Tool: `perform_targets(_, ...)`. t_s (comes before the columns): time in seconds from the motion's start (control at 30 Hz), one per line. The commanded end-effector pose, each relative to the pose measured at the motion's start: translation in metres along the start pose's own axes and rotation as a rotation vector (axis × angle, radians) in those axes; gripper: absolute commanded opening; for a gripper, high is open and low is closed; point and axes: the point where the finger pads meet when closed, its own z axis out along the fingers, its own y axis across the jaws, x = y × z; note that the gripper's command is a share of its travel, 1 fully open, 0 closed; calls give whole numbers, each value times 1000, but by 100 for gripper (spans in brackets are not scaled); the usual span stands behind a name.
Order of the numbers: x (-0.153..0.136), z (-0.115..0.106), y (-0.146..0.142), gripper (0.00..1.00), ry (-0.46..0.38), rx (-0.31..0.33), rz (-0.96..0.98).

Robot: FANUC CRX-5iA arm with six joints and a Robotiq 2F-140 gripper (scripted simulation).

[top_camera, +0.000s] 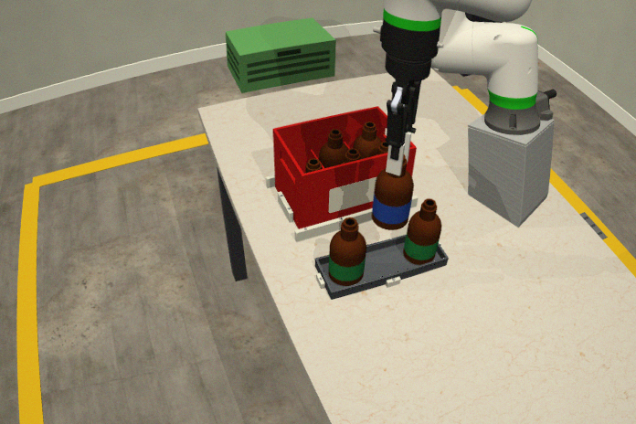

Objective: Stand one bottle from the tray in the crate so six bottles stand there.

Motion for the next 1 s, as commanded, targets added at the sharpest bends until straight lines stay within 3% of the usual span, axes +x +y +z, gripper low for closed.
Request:
perform_targets(0.0,0,-5,0,0,0,0,0)
perform_targets(0.97,0,-23,0,0,0,0,0)
